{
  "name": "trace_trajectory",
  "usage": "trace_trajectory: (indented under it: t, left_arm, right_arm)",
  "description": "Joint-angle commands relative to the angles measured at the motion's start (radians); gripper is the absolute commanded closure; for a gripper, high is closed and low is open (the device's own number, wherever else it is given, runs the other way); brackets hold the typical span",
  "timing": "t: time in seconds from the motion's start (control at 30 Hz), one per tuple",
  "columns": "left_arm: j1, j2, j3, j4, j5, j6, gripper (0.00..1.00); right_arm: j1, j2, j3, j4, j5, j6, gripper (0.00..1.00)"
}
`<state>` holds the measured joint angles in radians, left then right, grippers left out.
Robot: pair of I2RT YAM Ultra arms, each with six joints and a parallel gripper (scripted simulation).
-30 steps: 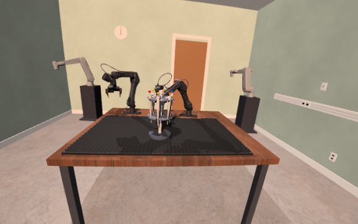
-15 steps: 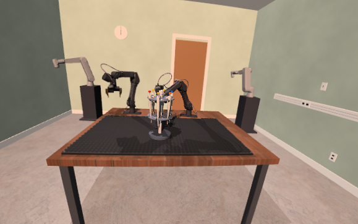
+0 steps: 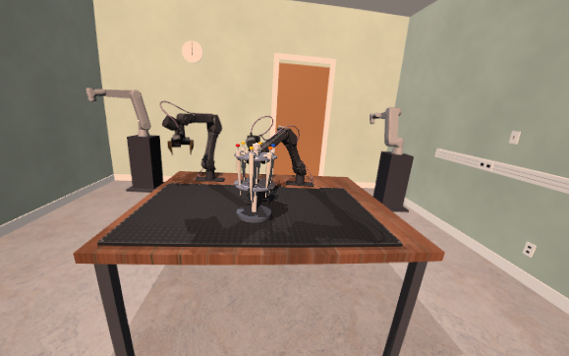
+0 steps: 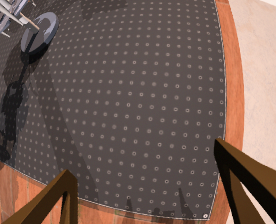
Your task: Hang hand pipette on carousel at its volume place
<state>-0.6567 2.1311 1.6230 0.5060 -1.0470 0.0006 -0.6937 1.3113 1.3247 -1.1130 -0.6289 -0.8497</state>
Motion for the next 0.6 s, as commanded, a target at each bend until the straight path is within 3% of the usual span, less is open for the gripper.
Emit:
trace_trajectory:
  t: [0.0,0.27,0.3,0.37,0.5,0.57]
  left_arm:
    - [0.000,-0.009,0.006,0.005,-0.007,-0.001,0.50]
    - [0.000,-0.009,0.006,0.005,-0.007,-0.001,0.50]
    - [0.017,-0.045,-0.042,0.024,0.042,-0.004,0.50]
    - [0.017,-0.045,-0.042,0.024,0.042,-0.004,0.50]
    - [0.045,-0.122,-0.156,0.056,0.205,-0.007,0.50]
    - [0.050,-0.125,-0.163,0.064,0.221,-0.003,0.50]
  right_arm:
    - [-0.008,0.006,0.017,0.011,-0.019,-0.007,0.00]
    - [-0.008,0.006,0.017,0.011,-0.019,-0.007,0.00]
    - [-0.008,0.006,0.017,0.011,-0.019,-0.007,0.00]
    - [-0.008,0.006,0.017,0.011,-0.019,-0.007,0.00]
    - [-0.008,0.006,0.017,0.011,-0.019,-0.007,0.00]
    - [-0.008,0.006,0.017,0.011,-0.019,-0.007,0.00]
